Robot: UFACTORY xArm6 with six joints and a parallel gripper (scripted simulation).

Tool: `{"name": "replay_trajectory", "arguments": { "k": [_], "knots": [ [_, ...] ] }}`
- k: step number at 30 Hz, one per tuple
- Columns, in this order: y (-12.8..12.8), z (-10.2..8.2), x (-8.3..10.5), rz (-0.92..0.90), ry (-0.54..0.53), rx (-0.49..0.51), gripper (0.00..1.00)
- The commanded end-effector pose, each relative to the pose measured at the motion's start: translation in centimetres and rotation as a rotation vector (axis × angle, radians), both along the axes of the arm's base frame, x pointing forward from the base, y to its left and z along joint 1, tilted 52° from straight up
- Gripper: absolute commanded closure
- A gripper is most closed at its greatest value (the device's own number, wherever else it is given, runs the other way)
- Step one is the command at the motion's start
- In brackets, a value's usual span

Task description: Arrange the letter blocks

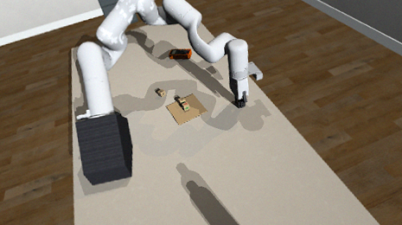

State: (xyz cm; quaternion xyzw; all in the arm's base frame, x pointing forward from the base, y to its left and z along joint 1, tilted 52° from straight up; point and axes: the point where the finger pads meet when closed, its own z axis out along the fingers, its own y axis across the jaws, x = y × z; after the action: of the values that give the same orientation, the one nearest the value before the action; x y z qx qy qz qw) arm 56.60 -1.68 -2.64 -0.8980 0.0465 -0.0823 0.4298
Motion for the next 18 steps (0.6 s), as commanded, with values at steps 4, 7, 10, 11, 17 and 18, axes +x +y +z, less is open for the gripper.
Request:
{"name": "replay_trajectory", "arguments": {
  "k": [4,7,10,11,17,18],
  "knots": [
    [-0.19,0.13,0.12,-0.003,-0.003,-0.002,0.77],
    [-0.19,0.13,0.12,-0.003,-0.003,-0.002,0.77],
    [-0.19,0.13,0.12,-0.003,-0.003,-0.002,0.77],
    [-0.19,0.13,0.12,-0.003,-0.003,-0.002,0.77],
    [-0.46,0.35,0.05,-0.003,-0.003,-0.002,0.77],
    [-0.68,0.53,0.00,-0.003,-0.003,-0.002,0.77]
  ]
}}
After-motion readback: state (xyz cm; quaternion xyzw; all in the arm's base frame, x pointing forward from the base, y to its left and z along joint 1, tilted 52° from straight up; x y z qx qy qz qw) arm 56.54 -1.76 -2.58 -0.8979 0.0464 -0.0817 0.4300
